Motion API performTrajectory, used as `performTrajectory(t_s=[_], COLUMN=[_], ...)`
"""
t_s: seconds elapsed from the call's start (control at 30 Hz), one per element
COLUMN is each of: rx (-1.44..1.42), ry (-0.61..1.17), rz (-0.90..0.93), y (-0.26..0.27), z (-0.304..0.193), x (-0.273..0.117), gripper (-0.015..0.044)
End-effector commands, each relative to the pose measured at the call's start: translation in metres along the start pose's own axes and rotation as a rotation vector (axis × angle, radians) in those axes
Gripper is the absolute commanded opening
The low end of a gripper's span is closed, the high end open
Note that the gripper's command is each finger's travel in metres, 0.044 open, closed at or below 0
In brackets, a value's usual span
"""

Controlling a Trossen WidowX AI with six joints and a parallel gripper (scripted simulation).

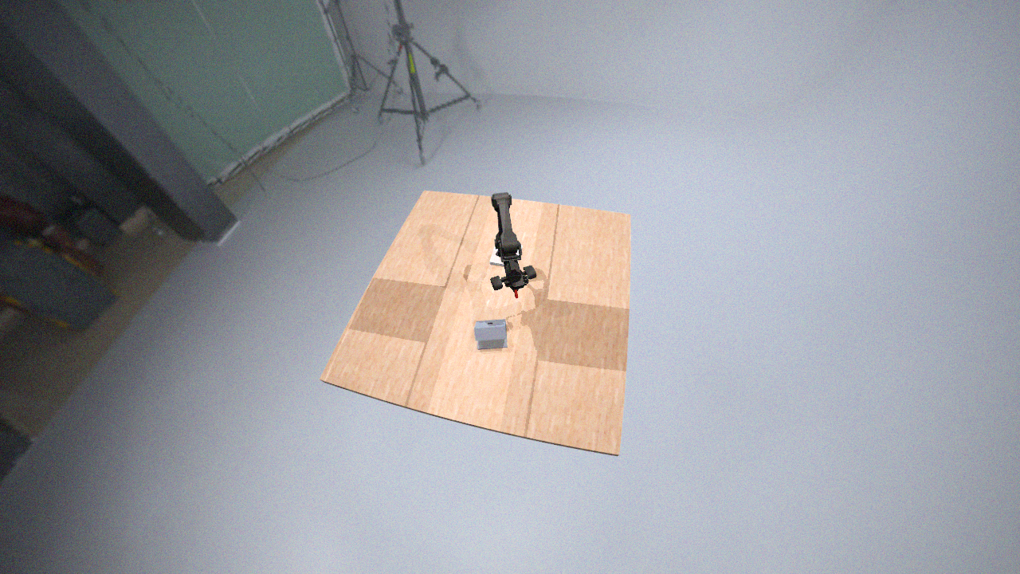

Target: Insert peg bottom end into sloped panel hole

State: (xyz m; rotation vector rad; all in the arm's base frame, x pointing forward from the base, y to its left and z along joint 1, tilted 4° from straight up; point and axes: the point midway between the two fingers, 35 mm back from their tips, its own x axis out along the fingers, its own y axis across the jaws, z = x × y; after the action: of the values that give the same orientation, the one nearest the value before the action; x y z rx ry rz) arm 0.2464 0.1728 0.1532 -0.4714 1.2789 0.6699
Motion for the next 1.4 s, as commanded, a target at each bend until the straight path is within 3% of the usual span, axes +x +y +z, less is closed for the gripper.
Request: performTrajectory(t_s=[0.0,1.37], rx=[0.012,0.134], ry=[-0.042,-0.303], rz=[0.001,-0.031], y=[-0.005,-0.056], z=[0.002,0.003], x=[-0.003,-0.012], gripper=[0.0000,0.0000])
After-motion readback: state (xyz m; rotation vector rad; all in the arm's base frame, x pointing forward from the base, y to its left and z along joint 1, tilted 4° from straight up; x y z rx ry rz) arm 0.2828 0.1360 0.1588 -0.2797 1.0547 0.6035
